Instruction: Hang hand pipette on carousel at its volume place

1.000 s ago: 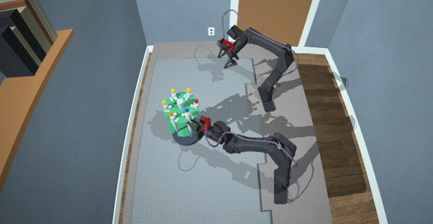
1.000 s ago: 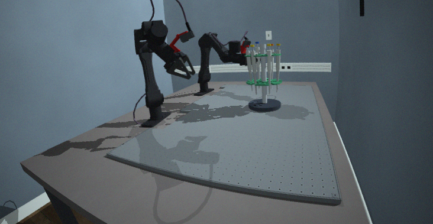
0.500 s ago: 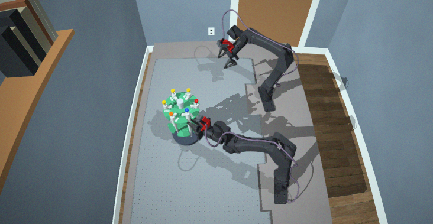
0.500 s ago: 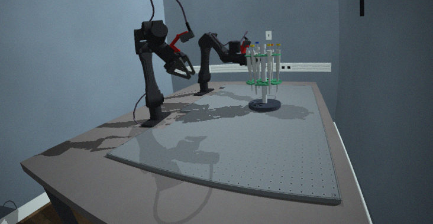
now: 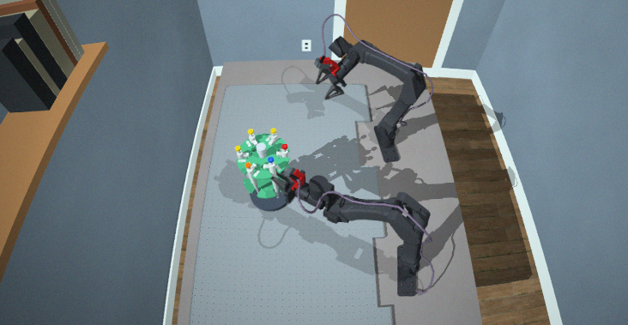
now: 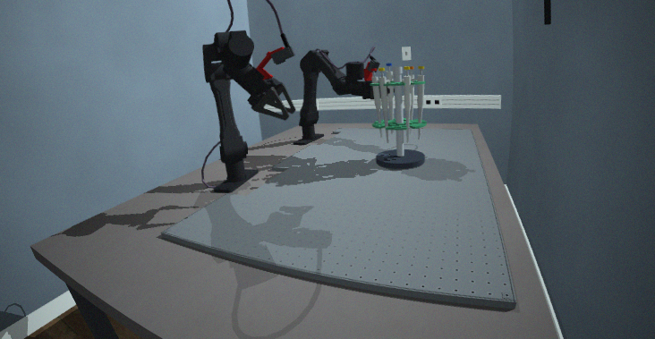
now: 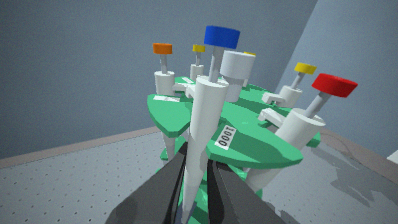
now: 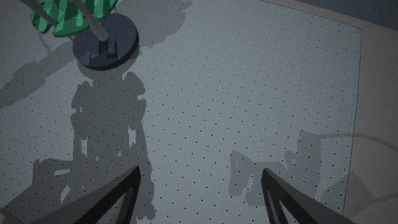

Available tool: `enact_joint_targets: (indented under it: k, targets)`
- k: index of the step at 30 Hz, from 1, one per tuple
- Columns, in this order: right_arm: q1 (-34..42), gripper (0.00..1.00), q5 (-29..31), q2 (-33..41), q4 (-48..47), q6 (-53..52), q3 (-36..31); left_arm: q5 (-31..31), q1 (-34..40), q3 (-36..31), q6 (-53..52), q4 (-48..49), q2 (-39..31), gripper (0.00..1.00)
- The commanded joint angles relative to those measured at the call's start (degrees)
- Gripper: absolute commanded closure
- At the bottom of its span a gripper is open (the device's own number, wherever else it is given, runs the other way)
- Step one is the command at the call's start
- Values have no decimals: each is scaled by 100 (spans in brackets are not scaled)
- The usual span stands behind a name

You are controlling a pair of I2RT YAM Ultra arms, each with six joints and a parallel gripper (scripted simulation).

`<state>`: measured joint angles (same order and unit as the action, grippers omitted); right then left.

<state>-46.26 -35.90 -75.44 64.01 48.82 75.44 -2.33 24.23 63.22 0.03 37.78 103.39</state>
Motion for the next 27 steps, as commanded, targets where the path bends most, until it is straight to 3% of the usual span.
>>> enact_joint_targets:
  k: [1,17,22,27]
  targets:
    - [-48,0,-121,-1,-82,28,140,-47,-79,236,-16,143,-255,88]
    - [-48,0,-121,-1,-82,28,140,-47,-79,236,-16,143,-255,88]
    - [-48,0,-121,-1,-82,28,140,-1467,-534,341,-23,24,35,88]
    - [-48,0,-121,-1,-82,28,140,-1596,-535,394,-13,94,-94,88]
